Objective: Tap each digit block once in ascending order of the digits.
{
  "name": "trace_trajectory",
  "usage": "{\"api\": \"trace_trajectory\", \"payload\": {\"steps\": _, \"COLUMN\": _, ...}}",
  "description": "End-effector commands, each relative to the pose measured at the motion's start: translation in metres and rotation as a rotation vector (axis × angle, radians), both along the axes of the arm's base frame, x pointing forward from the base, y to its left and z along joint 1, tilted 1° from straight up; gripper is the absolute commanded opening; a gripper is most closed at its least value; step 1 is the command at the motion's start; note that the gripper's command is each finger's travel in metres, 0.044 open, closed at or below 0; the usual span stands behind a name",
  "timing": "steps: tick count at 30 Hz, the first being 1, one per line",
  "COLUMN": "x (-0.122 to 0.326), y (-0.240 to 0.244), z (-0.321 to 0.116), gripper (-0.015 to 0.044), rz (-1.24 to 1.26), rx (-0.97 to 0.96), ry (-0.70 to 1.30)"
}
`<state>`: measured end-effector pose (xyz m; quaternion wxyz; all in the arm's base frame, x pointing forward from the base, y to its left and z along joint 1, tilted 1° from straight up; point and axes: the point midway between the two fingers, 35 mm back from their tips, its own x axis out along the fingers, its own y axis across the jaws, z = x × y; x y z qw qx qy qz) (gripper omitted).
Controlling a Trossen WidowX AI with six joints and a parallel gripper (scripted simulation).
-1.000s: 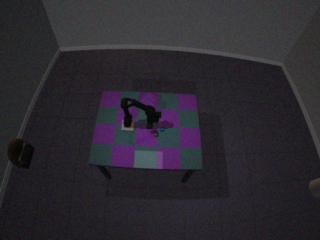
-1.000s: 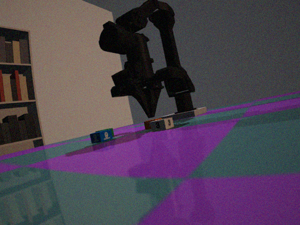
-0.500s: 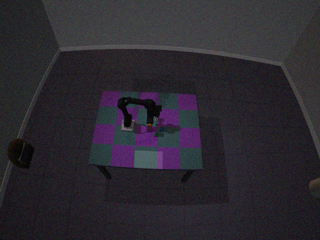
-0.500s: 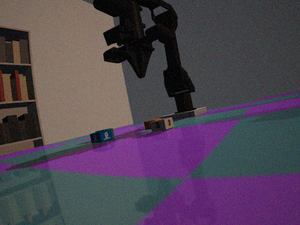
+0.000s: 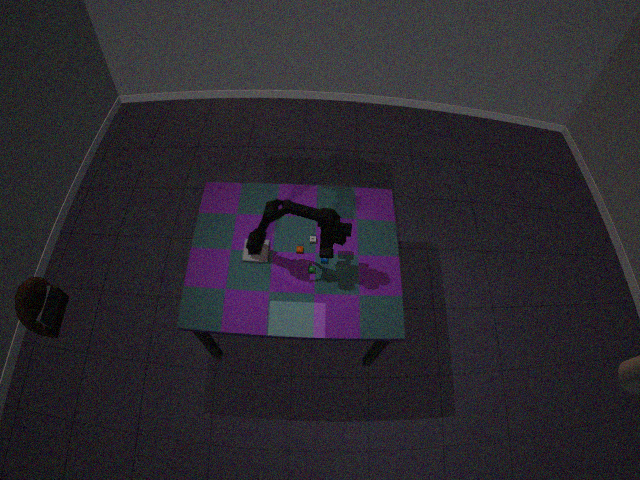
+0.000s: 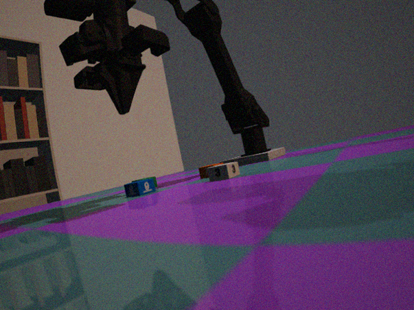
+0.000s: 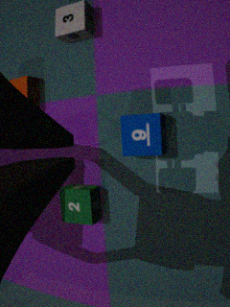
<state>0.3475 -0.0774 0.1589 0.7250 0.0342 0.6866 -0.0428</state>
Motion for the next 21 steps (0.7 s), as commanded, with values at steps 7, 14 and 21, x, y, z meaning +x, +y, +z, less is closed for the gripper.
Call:
{"api": "trace_trajectory", "payload": {"steps": 7, "x": 0.011, "y": -0.005, "z": -0.073, "gripper": 0.0020, "rz": 0.010, "rx": 0.003, "ry": 0.002}}
{"api": "trace_trajectory", "payload": {"steps": 14, "x": 0.011, "y": -0.005, "z": -0.084, "gripper": 0.0020, "rz": 0.010, "rx": 0.003, "ry": 0.002}}
{"api": "trace_trajectory", "payload": {"steps": 21, "x": 0.012, "y": -0.005, "z": -0.095, "gripper": 0.0020, "rz": 0.010, "rx": 0.003, "ry": 0.002}}
